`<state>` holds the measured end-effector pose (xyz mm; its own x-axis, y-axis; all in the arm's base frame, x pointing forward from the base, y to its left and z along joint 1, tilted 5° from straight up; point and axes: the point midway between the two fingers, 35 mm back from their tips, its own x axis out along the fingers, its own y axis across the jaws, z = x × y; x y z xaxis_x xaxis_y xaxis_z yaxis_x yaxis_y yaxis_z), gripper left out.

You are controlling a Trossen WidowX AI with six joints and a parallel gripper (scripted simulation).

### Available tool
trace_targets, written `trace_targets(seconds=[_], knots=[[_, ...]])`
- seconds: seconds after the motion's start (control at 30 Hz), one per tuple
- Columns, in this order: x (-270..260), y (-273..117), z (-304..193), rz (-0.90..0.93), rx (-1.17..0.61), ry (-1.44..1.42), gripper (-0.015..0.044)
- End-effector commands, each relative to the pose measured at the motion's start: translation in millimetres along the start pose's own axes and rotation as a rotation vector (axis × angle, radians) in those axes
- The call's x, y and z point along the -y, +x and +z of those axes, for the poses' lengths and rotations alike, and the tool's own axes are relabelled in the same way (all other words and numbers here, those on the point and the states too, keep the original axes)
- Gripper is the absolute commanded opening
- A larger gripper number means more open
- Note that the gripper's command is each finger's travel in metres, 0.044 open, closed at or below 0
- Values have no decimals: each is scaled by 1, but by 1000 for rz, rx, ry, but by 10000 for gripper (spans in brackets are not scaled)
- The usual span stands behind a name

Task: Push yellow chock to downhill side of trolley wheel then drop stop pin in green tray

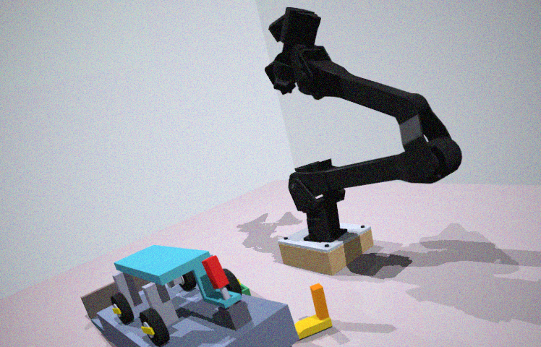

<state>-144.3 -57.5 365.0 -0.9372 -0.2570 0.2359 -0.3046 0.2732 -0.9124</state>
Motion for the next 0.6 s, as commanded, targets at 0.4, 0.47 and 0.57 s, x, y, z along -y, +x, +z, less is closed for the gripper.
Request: trace_targets(seconds=[0.4,0.47,0.57], knots=[[26,-11,86,0,419,404,190],[30,-17,101,21,492,471,190],[35,-28,122,65,600,568,190]])
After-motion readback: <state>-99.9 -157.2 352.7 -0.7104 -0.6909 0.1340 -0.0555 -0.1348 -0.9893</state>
